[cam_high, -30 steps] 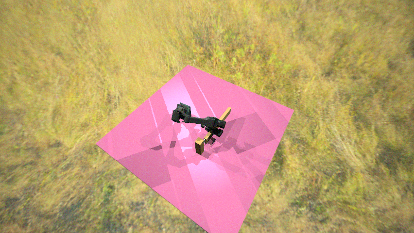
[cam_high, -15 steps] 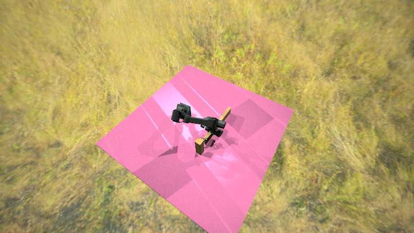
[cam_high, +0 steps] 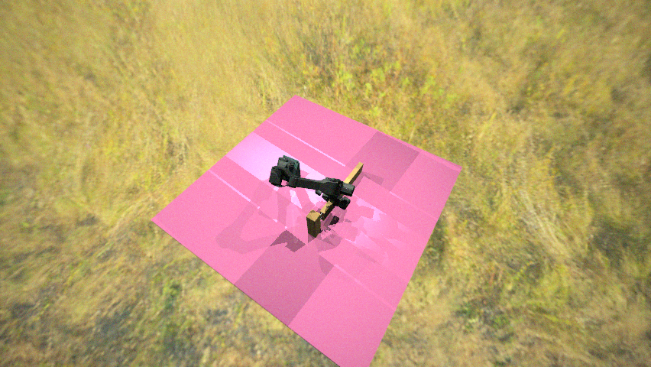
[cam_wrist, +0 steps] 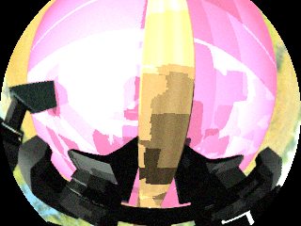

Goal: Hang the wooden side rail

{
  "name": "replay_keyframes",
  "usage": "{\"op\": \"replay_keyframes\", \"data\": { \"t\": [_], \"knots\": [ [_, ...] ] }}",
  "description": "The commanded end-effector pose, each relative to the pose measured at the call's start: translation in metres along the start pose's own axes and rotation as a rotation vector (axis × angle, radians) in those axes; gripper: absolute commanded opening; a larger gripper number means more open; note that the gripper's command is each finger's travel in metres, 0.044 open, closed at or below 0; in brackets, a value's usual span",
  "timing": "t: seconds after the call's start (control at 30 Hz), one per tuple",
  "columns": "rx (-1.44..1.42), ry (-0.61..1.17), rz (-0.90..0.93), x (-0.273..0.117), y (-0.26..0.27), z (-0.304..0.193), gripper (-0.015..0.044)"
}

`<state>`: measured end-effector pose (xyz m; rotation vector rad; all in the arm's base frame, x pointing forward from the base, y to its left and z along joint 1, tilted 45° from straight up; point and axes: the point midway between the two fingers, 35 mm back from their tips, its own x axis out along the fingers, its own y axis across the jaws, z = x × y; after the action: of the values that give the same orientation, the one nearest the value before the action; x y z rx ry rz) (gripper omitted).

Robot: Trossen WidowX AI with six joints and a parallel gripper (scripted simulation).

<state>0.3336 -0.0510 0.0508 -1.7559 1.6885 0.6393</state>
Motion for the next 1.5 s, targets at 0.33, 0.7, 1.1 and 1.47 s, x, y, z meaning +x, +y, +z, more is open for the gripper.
{"op": "replay_keyframes", "data": {
  "t": [0.33, 0.7, 1.1, 1.47],
  "knots": [
    [-0.006, 0.0, -0.011, -0.0033, -0.0013, -0.0007, 0.0],
    [-0.006, 0.0, -0.011, -0.0034, -0.0011, -0.0019, 0.0],
    [-0.006, 0.0, -0.011, -0.003, -0.0015, -0.0032, 0.0],
    [-0.006, 0.0, -0.011, -0.0032, -0.0013, -0.0044, 0.0]
  ]
}}
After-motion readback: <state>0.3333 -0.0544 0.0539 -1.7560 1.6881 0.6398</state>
